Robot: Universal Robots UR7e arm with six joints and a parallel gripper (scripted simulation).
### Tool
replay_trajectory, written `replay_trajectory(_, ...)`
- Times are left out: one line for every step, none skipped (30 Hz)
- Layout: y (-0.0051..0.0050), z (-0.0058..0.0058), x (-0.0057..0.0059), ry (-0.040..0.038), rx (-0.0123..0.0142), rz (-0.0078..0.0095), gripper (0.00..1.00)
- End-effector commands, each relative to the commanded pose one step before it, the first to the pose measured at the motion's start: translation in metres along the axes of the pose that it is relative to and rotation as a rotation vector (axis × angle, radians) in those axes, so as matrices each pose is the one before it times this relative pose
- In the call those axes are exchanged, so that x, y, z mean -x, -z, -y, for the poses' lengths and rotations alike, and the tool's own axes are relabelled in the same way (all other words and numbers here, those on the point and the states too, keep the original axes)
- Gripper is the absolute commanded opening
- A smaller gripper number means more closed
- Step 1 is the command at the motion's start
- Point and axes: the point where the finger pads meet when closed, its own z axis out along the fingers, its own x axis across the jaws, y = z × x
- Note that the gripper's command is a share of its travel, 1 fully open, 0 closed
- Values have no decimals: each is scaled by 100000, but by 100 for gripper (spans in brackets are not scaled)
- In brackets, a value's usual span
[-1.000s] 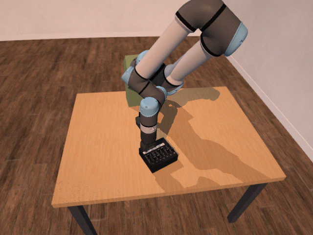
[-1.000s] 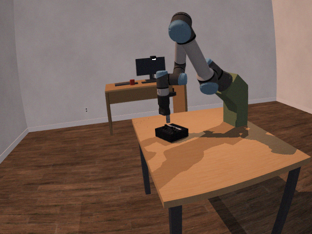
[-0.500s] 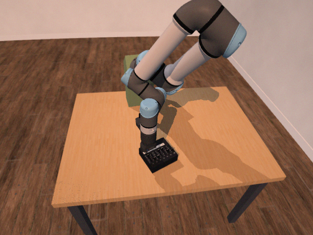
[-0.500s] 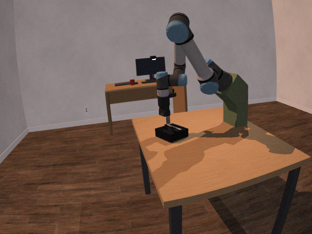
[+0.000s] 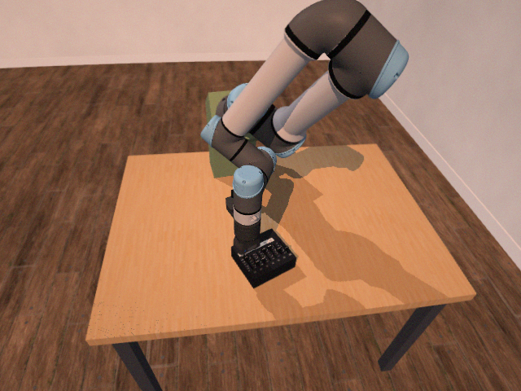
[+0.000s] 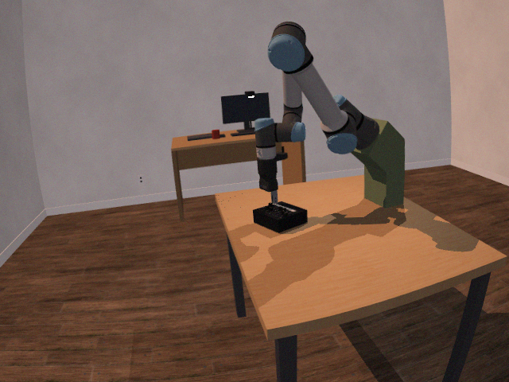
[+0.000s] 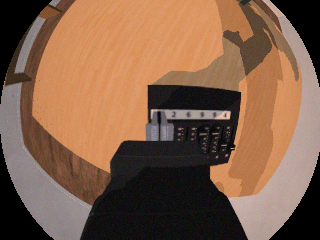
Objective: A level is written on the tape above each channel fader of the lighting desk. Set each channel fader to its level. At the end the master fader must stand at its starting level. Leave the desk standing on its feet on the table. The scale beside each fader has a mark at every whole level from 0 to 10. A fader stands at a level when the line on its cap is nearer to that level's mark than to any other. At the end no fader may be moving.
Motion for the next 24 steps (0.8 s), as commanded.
replay_trajectory(4,-33,13,61,75,73,0)
replay_trajectory(0,0,0,0,0,0,0)
replay_trajectory(0,0,0,0,0,0,0)
replay_trajectory(0,0,0,0,0,0,0)
replay_trajectory(0,0,0,0,0,0,0)
replay_trajectory(0,0,0,0,0,0,0)
replay_trajectory(0,0,0,0,0,0,0)
replay_trajectory(0,-1,0,0,0,0,0)
replay_trajectory(0,-2,0,0,0,0,0)
replay_trajectory(0,-3,0,0,0,0,0)
replay_trajectory(0,-5,0,0,0,0,0)
replay_trajectory(0,-6,0,0,0,0,0)
replay_trajectory(0,-8,0,0,0,0,0)
replay_trajectory(0,-10,0,0,0,0,0)
replay_trajectory(0,-12,0,0,0,0,0)
replay_trajectory(0,-14,0,0,0,0,0)
replay_trajectory(0,-17,0,0,0,0,0)
replay_trajectory(0,-19,0,0,0,0,0)
replay_trajectory(0,-22,0,0,0,0,0)
replay_trajectory(0,-24,0,0,0,0,0)
replay_trajectory(0,0,0,0,0,0,0)
replay_trajectory(0,0,0,0,0,0,0)
replay_trajectory(0,-27,0,0,0,0,0)
replay_trajectory(0,-29,0,0,0,0,0)
